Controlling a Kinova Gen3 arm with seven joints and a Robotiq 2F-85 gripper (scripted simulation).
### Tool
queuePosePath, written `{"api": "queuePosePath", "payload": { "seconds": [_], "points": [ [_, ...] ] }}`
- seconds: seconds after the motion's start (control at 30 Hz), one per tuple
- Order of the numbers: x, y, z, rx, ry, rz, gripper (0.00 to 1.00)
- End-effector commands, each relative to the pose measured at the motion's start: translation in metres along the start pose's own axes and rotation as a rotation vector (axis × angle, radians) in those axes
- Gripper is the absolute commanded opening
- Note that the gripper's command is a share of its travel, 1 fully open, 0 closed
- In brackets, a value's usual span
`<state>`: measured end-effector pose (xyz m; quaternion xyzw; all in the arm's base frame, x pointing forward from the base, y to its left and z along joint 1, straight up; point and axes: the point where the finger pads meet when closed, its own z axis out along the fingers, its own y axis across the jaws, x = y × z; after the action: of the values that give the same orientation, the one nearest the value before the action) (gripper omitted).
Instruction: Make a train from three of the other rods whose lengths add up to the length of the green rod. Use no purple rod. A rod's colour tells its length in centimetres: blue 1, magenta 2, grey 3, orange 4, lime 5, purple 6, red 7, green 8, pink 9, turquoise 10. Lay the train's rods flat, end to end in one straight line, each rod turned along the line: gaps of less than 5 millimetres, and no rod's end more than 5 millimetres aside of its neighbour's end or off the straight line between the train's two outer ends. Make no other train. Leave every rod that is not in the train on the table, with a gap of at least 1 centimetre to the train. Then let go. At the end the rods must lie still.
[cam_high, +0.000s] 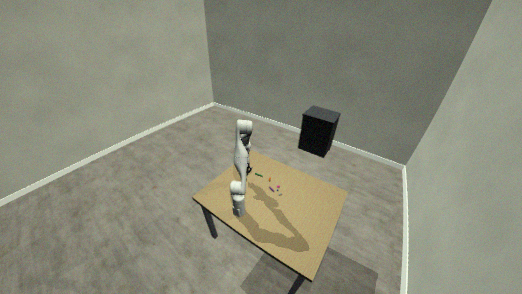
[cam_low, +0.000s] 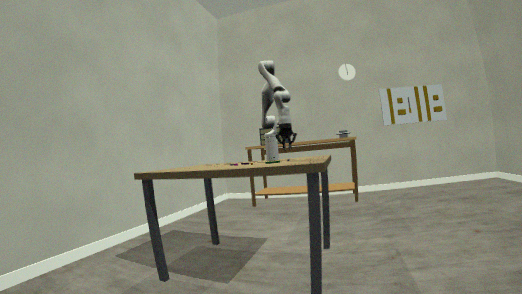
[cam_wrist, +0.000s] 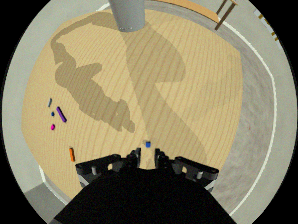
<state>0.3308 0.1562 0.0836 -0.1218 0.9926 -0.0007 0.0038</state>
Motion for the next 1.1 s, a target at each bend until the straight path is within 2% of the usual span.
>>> {"api": "queuePosePath", "payload": {
  "seconds": [0.0, 1.07],
  "points": [
    [0.000, 0.000, 0.002, 0.000, 0.001, -0.001, 0.24],
    [0.000, 0.000, 0.041, 0.000, 0.001, -0.001, 0.24]
  ]
}}
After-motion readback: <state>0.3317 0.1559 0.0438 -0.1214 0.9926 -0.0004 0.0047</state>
